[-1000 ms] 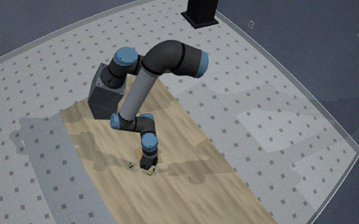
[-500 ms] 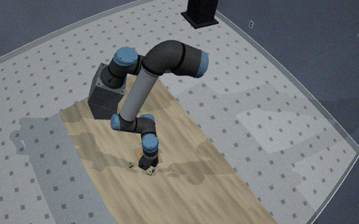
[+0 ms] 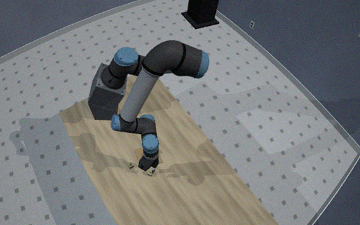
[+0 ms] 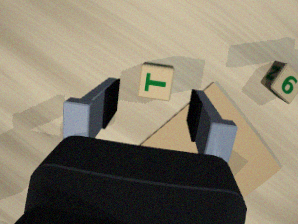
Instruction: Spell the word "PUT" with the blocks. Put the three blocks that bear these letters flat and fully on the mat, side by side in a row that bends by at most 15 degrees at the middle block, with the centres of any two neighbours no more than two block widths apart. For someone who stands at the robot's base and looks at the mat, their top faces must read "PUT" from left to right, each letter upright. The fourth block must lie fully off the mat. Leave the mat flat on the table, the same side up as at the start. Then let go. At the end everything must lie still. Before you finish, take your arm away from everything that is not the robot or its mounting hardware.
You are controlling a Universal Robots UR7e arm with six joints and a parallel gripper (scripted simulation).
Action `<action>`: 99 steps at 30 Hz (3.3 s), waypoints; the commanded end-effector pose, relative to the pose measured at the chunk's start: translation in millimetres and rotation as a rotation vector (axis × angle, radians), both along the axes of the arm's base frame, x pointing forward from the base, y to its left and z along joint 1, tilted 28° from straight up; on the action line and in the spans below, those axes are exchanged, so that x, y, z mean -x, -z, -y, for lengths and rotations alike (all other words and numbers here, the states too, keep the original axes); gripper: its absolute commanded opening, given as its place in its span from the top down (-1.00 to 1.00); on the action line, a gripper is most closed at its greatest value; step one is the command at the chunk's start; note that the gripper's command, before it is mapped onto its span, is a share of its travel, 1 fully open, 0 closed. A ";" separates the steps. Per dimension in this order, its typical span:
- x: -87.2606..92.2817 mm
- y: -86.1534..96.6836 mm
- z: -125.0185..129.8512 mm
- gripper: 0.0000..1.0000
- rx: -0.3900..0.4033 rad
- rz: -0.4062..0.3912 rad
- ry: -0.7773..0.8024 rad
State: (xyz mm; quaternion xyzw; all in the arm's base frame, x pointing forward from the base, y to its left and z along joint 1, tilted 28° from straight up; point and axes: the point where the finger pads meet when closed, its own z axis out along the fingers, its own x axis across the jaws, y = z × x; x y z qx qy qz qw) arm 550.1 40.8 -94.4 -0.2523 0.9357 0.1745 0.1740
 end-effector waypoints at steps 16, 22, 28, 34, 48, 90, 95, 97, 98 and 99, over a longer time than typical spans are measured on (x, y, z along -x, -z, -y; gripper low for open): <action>-1.0 -0.2 -0.5 -0.87 0.001 0.001 -0.001; -1.0 -0.2 -0.5 -0.87 0.001 0.001 -0.001; -1.0 -0.1 -0.5 -0.87 0.001 0.001 -0.001; -1.3 0.9 -1.0 -0.87 0.001 0.000 -0.001; -4.6 9.5 -5.3 -0.87 0.002 0.001 -0.001; -14.2 46.0 -22.7 -0.87 0.001 0.000 0.000; -14.3 45.6 -22.5 -0.87 0.001 0.001 0.000; -14.4 45.4 -22.5 -0.87 0.001 0.001 0.000; -14.4 45.4 -22.5 -0.87 0.001 0.001 0.000; -14.4 45.4 -22.5 -0.87 0.001 0.001 0.000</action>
